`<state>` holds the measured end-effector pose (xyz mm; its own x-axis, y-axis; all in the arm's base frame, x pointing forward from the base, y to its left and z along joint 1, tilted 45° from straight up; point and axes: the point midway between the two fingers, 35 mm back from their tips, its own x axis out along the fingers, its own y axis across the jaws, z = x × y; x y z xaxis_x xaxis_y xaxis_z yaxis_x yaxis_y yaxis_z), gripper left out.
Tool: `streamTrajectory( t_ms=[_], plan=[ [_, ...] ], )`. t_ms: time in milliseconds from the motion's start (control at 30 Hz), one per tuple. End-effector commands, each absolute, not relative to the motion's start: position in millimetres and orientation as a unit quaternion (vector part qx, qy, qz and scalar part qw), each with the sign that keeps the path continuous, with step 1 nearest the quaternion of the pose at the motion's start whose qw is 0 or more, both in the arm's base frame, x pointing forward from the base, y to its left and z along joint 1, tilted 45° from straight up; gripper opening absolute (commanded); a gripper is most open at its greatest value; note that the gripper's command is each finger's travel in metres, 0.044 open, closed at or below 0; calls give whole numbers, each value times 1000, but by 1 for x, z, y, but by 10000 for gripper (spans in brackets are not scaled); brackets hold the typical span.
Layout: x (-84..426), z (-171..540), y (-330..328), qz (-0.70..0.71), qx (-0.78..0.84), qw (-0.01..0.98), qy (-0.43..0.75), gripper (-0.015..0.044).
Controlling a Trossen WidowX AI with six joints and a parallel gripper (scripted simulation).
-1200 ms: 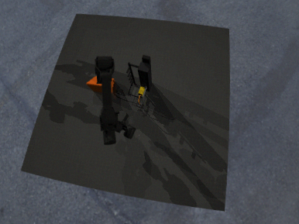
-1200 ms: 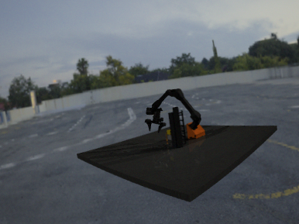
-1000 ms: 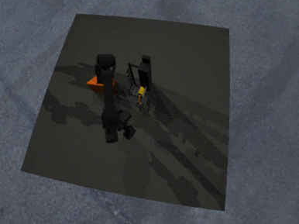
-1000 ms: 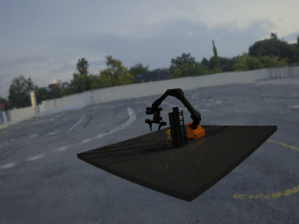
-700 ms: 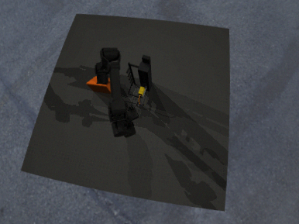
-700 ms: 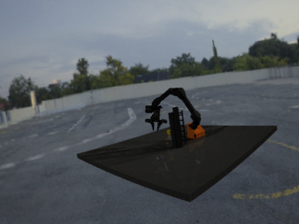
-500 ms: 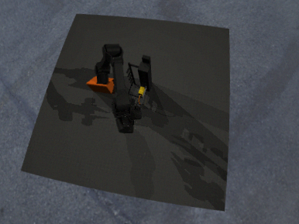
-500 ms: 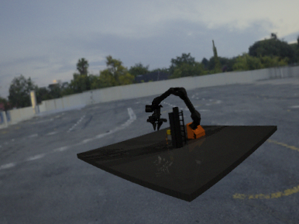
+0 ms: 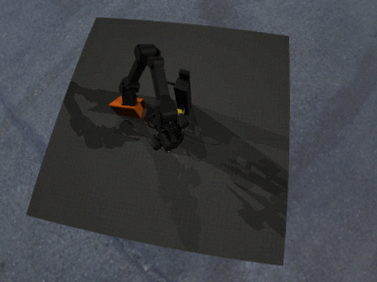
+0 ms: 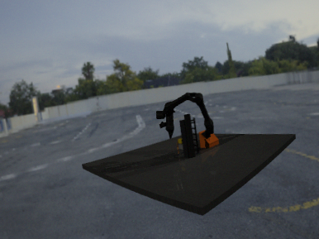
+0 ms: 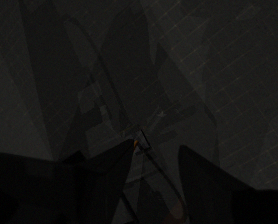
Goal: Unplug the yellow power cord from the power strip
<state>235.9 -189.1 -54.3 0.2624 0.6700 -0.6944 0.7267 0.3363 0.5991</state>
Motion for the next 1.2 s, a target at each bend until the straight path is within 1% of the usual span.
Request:
streamTrajectory(
  t_ms=[0, 100, 167, 733, 1167],
  plan=[
    [239, -15, -150, -273, 700, 278, 599, 160],
    [240, -8, -143, -330, 715, 213, 578, 160],
    [240, -7, -141, -341, 717, 200, 573, 160],
    [241, -6, -142, -341, 717, 200, 573, 160],
    [246, 7, -129, -341, 718, 200, 573, 160]
  ],
)
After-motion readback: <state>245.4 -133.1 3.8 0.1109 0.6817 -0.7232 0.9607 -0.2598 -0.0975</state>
